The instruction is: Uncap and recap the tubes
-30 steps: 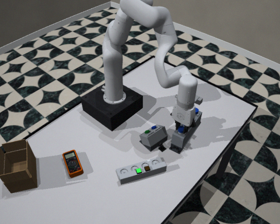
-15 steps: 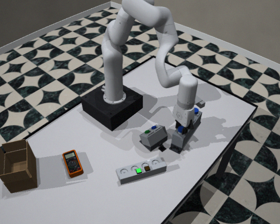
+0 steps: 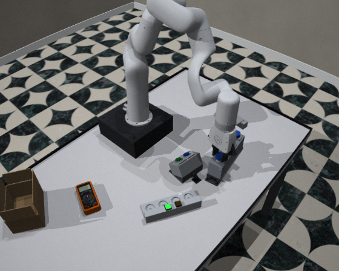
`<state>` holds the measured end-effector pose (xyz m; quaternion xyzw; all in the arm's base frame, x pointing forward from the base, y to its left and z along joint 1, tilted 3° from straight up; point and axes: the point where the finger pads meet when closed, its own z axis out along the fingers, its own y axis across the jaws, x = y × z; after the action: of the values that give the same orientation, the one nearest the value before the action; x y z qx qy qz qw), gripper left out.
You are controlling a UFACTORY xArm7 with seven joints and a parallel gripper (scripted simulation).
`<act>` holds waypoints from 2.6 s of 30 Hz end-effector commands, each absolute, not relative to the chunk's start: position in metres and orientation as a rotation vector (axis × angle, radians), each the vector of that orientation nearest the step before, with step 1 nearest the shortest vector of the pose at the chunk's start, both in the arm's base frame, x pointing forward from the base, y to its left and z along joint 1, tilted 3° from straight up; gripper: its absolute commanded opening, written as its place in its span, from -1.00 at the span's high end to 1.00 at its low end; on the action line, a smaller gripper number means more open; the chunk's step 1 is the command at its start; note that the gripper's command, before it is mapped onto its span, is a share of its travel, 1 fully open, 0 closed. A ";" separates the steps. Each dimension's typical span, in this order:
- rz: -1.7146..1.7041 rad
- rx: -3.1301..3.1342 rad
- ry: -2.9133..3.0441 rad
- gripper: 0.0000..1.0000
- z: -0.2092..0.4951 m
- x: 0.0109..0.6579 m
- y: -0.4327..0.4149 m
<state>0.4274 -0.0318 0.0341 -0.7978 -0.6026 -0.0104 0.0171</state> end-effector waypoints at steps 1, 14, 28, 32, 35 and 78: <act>-0.046 -2.400 -1.974 0.08 0.036 0.429 -0.032; -0.058 -1.817 -2.532 0.08 0.036 0.429 -0.032; -0.065 -1.198 -2.887 0.08 0.036 0.429 -0.032; -0.065 -1.198 -2.887 0.08 0.036 0.429 -0.032; -0.065 -1.198 -2.887 1.00 0.036 0.429 -0.032; -0.035 -2.719 -1.494 1.00 0.035 0.429 -0.032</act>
<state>0.4276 -0.0321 0.0337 -0.8283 -0.5594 -0.0202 0.0245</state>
